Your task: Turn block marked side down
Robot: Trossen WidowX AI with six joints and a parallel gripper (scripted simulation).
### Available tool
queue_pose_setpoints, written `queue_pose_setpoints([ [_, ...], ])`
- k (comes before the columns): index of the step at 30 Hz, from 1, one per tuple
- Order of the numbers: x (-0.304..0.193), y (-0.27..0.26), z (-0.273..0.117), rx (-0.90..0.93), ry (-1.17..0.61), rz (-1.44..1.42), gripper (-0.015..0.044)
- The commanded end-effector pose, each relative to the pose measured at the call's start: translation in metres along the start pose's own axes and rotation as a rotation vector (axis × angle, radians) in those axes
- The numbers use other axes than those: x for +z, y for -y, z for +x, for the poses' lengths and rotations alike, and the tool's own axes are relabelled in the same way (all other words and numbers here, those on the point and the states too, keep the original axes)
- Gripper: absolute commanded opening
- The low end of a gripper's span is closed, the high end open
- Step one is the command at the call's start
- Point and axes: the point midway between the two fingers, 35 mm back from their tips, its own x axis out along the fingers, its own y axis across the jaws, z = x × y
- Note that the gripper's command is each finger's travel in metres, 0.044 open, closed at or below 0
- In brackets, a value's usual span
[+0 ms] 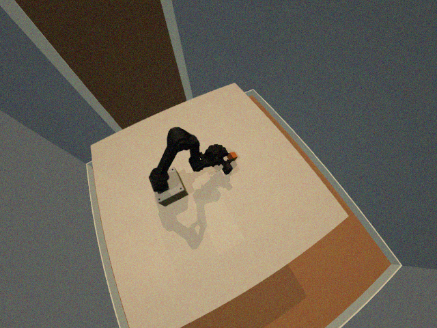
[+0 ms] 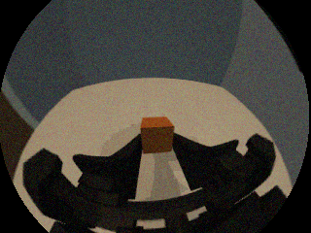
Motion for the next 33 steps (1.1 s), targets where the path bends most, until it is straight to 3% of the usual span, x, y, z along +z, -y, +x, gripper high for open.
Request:
queue_pose_setpoints([
  [1, 0.0007, 0.0006, -0.0018, -0.005, 0.021, -0.004, 0.0000],
  [13, 0.0007, 0.0006, -0.0018, -0.005, 0.021, -0.004, 0.0000],
  [29, 0.0007, 0.0006, -0.0018, -0.005, 0.021, -0.004, 0.0420],
  [33, 0.0007, 0.0006, -0.0018, -0.005, 0.021, -0.004, 0.0440],
])
